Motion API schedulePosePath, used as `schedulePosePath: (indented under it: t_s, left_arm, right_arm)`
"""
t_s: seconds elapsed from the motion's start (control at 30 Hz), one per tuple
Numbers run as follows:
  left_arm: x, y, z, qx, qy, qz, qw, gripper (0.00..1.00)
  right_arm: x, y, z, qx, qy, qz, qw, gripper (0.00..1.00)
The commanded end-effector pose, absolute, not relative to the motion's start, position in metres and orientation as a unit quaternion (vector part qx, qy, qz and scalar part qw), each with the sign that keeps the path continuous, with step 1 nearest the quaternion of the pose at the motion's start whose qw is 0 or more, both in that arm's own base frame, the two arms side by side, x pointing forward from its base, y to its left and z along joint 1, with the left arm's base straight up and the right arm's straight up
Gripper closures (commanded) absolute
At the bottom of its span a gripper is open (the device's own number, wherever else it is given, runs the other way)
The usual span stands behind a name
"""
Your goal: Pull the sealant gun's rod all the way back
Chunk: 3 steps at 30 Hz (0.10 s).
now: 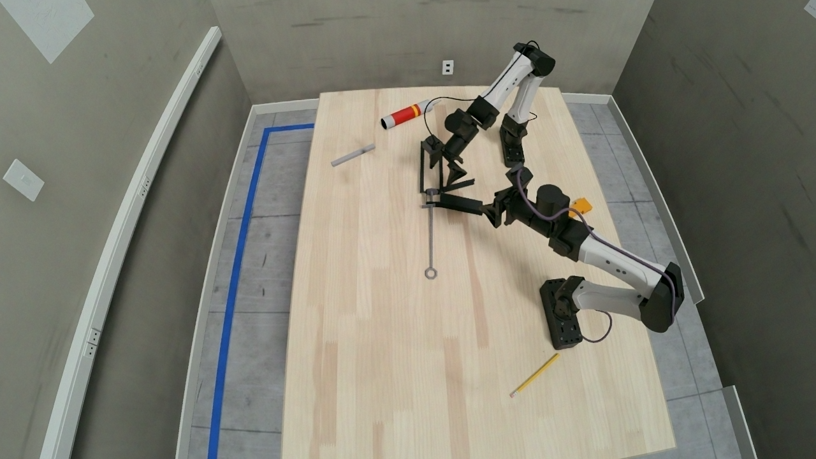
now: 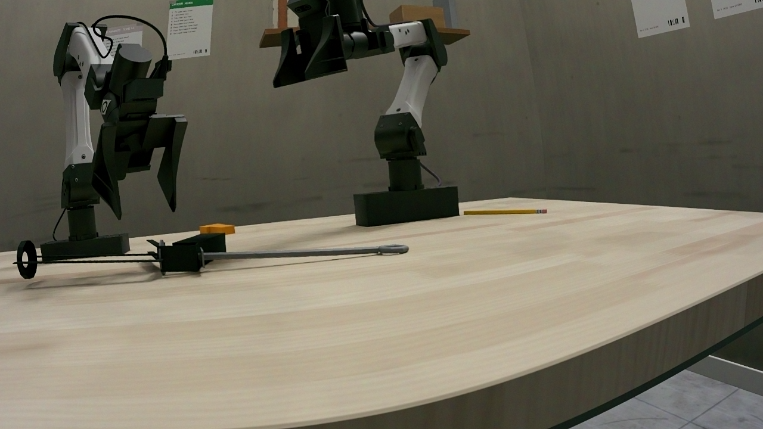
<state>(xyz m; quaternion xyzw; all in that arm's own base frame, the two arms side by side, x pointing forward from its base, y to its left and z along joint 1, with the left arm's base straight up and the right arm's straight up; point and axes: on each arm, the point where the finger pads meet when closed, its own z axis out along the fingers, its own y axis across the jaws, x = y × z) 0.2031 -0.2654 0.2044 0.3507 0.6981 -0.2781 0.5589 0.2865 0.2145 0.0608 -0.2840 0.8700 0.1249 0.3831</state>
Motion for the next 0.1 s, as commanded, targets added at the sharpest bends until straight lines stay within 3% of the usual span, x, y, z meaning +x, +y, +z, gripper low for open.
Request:
schedulePosePath:
  t_s: [0.0, 0.07]
  left_arm:
    - [0.2048, -0.2677, 0.2109, 0.342, 0.689, -0.284, 0.572, 0.3]
    - [0.2048, -0.2677, 0.2109, 0.342, 0.689, -0.284, 0.572, 0.3]
  right_arm:
    - [0.2942, 0.2186, 0.0692, -0.282, 0.859, 0.133, 0.406, 0.0]
    - [0.2942, 0.2186, 0.0692, -0.282, 0.859, 0.133, 0.406, 0.0]
